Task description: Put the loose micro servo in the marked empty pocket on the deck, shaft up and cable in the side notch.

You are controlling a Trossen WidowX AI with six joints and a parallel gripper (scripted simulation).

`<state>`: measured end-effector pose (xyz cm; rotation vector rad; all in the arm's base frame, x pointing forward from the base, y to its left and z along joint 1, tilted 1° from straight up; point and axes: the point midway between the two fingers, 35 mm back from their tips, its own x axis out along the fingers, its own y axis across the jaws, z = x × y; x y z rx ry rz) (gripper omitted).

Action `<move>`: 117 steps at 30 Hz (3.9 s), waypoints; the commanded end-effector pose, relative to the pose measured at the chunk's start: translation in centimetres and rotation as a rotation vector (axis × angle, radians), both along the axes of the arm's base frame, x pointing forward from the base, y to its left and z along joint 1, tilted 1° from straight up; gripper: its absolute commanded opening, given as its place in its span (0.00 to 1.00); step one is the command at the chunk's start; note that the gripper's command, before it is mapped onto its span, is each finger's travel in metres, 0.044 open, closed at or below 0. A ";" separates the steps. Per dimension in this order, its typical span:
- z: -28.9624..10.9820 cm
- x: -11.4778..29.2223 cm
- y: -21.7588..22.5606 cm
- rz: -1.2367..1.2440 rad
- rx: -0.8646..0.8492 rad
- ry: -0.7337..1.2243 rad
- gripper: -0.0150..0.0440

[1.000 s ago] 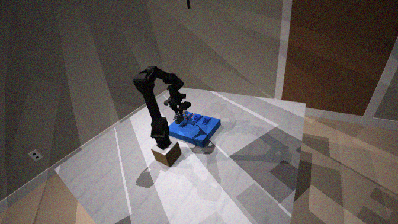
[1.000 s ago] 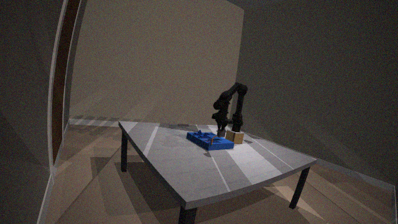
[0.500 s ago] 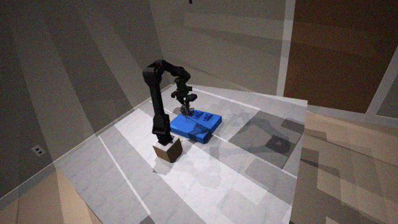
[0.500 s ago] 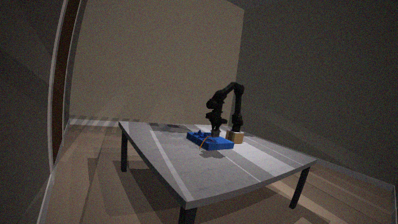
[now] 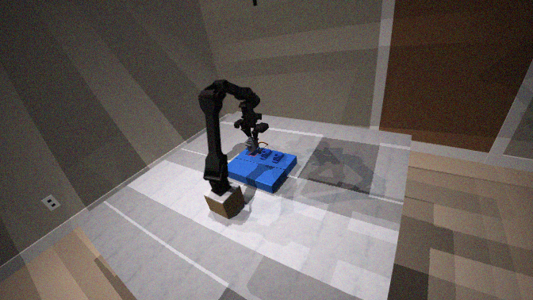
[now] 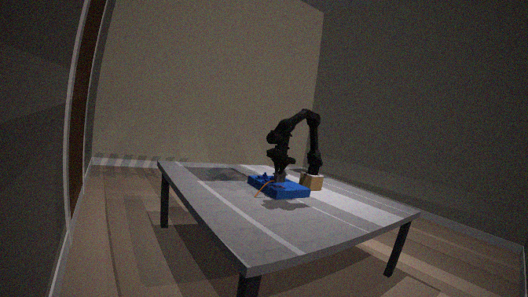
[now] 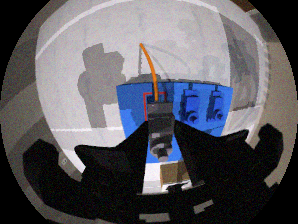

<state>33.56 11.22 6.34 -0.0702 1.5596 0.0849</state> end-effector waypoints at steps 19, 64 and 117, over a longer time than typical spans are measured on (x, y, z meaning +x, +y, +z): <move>-1.8 0.5 0.1 0.006 -0.001 -0.004 0.25; -4.5 0.5 0.1 0.006 -0.001 -0.004 0.25; -3.2 0.0 -0.1 0.006 -0.001 -0.003 0.57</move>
